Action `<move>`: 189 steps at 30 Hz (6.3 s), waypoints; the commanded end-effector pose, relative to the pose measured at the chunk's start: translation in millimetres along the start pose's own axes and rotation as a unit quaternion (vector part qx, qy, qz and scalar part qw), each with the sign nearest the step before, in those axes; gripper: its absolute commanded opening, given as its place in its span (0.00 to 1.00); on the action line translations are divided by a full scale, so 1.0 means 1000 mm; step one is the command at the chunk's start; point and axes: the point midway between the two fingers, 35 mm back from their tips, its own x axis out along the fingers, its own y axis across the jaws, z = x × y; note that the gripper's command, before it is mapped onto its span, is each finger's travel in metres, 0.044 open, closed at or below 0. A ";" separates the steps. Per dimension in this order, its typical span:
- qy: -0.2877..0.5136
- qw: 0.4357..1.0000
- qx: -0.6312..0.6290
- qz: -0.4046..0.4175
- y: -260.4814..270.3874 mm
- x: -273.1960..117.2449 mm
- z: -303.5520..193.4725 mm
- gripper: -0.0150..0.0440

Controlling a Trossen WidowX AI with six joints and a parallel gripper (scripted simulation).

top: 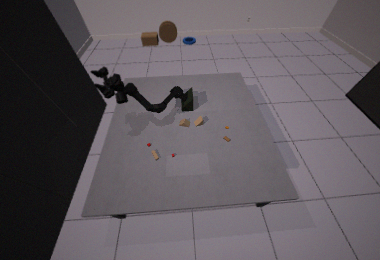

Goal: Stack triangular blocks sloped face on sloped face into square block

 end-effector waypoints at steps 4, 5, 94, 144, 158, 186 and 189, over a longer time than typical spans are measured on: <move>0.002 0.999 -0.034 -0.033 -0.033 -0.009 -0.002 1.00; 0.003 0.998 -0.049 -0.044 -0.045 -0.012 -0.003 1.00; -0.916 0.180 -0.334 0.131 0.265 -0.534 0.156 1.00; -0.917 0.180 -0.332 0.131 0.272 -0.515 0.193 0.25; -0.916 0.181 -0.332 0.130 0.249 -0.481 0.215 0.25; -0.924 -0.010 -0.298 -0.240 0.252 -0.491 0.219 0.25; -0.914 -0.031 -0.288 -0.284 0.252 -0.491 0.220 0.25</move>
